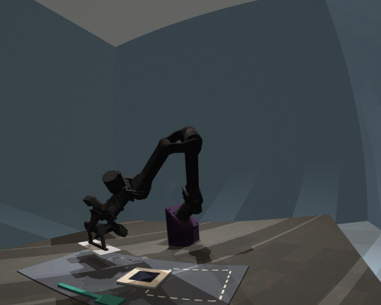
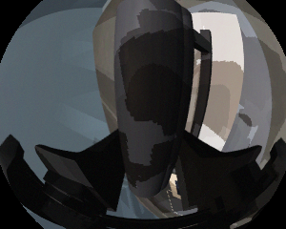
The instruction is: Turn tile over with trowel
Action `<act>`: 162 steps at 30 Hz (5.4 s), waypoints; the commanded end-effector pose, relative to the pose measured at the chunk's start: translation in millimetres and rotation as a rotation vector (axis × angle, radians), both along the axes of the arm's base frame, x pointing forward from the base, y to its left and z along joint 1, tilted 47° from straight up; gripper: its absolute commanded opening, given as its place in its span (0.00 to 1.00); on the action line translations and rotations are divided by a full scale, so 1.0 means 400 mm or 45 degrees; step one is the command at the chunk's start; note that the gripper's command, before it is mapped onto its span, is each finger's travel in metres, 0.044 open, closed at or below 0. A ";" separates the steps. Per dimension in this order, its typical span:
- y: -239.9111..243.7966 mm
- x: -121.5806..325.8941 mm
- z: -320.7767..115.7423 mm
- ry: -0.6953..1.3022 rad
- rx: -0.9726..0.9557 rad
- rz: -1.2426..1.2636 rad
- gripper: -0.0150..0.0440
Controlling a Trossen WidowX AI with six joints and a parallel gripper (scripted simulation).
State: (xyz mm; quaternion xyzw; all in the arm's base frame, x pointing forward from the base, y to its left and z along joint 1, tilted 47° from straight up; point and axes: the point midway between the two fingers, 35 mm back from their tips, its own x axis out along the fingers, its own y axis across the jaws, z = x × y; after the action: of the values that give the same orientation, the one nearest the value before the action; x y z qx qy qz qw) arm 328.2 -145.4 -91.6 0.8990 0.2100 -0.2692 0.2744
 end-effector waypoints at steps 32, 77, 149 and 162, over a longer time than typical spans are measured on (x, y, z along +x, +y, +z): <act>0.124 0.182 0.125 -0.411 -0.208 0.394 0.25; 0.237 0.186 0.112 -0.410 -0.206 0.393 0.25; 0.238 0.156 0.334 -0.434 -0.072 0.387 0.25; 0.273 0.150 0.385 -0.434 -0.071 0.387 0.25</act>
State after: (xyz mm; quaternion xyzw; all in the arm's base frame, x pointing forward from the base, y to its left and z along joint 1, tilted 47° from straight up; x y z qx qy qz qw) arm 388.0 -37.8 52.1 0.8804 0.2924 -0.0783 0.3651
